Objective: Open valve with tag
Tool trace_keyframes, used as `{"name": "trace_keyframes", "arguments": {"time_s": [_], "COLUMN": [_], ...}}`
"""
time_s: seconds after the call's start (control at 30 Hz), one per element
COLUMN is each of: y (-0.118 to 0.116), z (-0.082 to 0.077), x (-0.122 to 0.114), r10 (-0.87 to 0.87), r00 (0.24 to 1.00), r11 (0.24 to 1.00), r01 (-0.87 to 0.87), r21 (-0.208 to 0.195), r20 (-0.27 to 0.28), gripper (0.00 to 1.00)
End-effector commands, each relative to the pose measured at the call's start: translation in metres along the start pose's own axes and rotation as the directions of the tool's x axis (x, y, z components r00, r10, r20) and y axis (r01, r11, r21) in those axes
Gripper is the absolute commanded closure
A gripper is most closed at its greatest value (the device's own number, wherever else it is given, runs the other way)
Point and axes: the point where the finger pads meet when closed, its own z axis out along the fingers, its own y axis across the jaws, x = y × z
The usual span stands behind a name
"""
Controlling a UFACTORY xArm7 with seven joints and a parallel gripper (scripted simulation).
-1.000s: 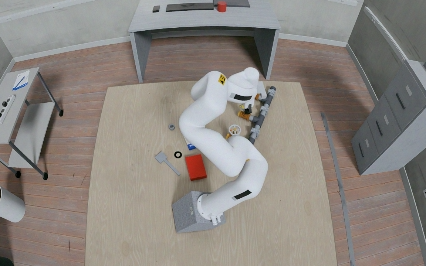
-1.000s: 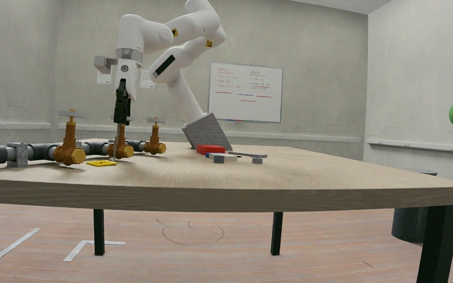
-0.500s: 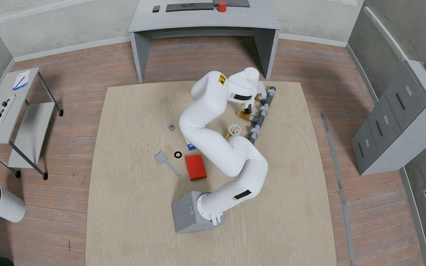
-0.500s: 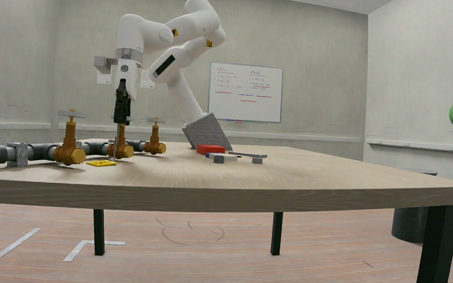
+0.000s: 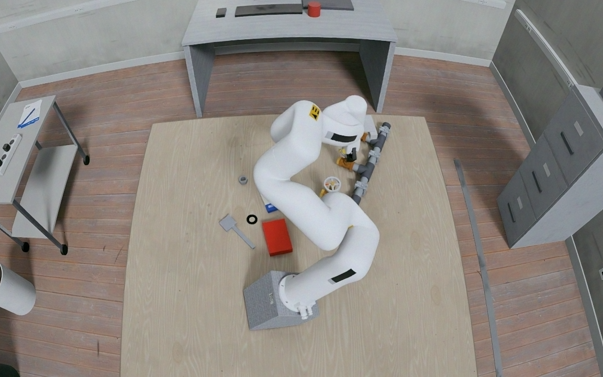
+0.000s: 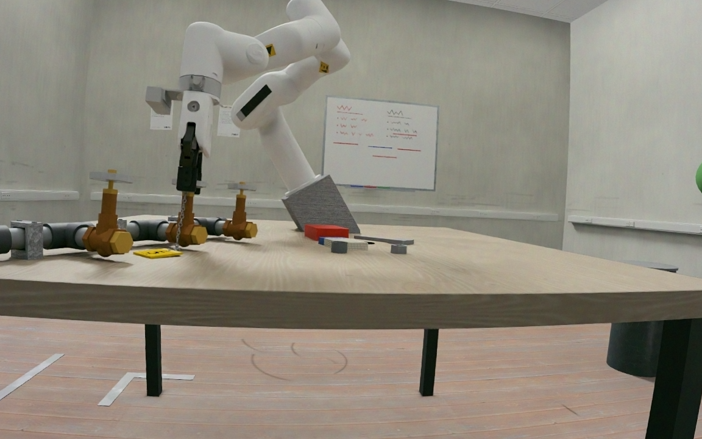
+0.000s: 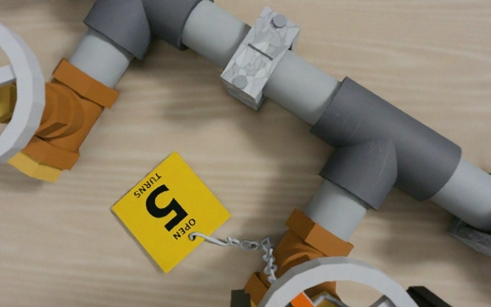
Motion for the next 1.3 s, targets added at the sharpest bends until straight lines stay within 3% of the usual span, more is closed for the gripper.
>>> {"name": "trace_keyframes", "arguments": {"time_s": [0.0, 0.27, 0.5, 0.57, 0.83, 1.07, 1.13, 1.17, 1.27], "y": [-0.0022, -0.0022, -0.0022, -0.0022, -0.0022, -0.0022, -0.0022, -0.0022, -0.0022], "z": [-0.0022, -0.0022, -0.0022, -0.0022, -0.0022, -0.0022, -0.0022, -0.0022, -0.0022], "x": [0.0007, 0.0007, 0.0007, 0.0007, 0.0007, 0.0007, 0.0007, 0.0007, 0.0007], "r10": [-0.024, -0.203, -0.476, -0.476, -0.798, -0.955, -0.955, -0.988, -0.999], "r00": [1.000, 0.979, 0.879, 0.879, 0.602, 0.297, 0.297, 0.157, 0.037], "r11": [1.000, 0.979, 0.879, 0.879, 0.602, 0.297, 0.297, 0.157, 0.037], "r01": [0.024, 0.203, 0.476, 0.476, 0.798, 0.955, 0.955, 0.988, 0.999], "r21": [0.006, 0.005, 0.004, 0.004, -0.001, -0.010, -0.010, -0.008, -0.012], "r20": [-0.003, -0.004, -0.006, -0.006, -0.006, -0.002, -0.002, -0.002, 0.002], "gripper": [1.00, 1.00, 1.00, 1.00, 1.00, 1.00, 1.00, 1.00, 1.00]}}
